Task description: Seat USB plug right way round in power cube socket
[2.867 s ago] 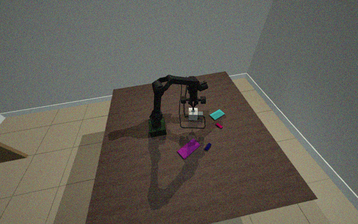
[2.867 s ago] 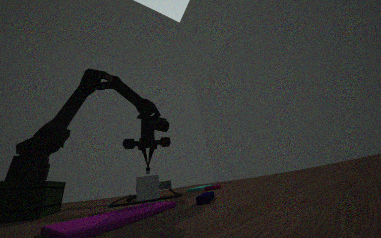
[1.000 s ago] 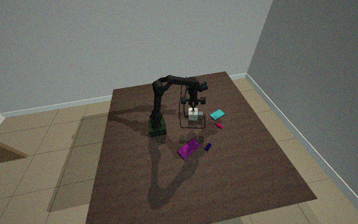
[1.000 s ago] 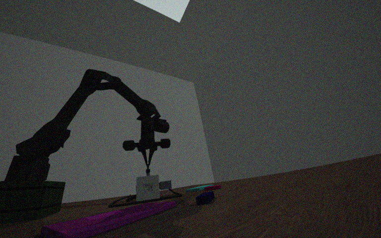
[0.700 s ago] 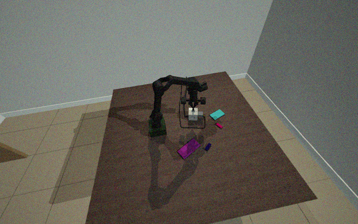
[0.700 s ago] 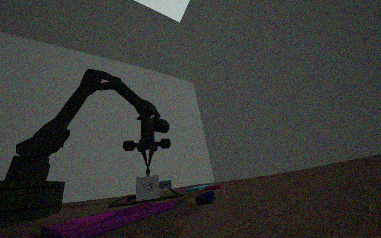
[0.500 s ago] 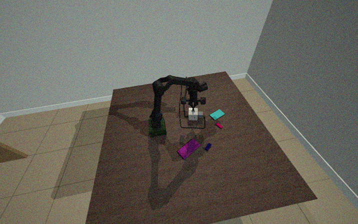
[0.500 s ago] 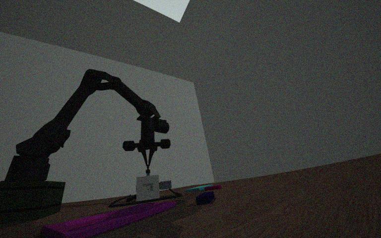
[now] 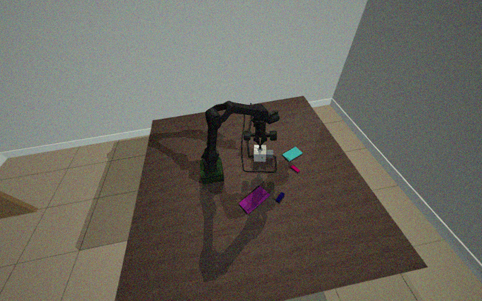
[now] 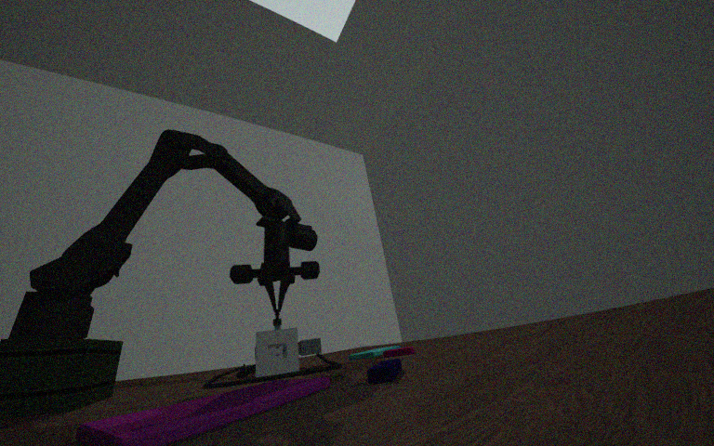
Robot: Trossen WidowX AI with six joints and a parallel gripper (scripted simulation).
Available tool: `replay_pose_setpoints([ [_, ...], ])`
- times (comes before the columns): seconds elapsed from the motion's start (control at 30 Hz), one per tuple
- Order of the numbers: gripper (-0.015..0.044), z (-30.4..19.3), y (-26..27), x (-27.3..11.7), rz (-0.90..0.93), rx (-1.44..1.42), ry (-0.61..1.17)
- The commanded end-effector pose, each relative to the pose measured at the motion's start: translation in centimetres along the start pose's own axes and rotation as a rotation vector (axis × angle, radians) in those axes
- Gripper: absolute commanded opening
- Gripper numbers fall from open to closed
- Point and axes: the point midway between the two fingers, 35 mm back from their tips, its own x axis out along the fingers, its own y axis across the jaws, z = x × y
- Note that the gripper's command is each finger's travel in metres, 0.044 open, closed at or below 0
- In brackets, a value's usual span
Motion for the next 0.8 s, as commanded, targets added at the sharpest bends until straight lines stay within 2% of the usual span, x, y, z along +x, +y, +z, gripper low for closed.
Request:
replay_pose_setpoints([
  [0.0, 0.0, 0.0, -0.03, 0.12, 0.0, 0.003, 0.0],
  [0.77, 0.0, 0.0, -0.02, 0.4, 0.0, 0.003, 0.0],
])
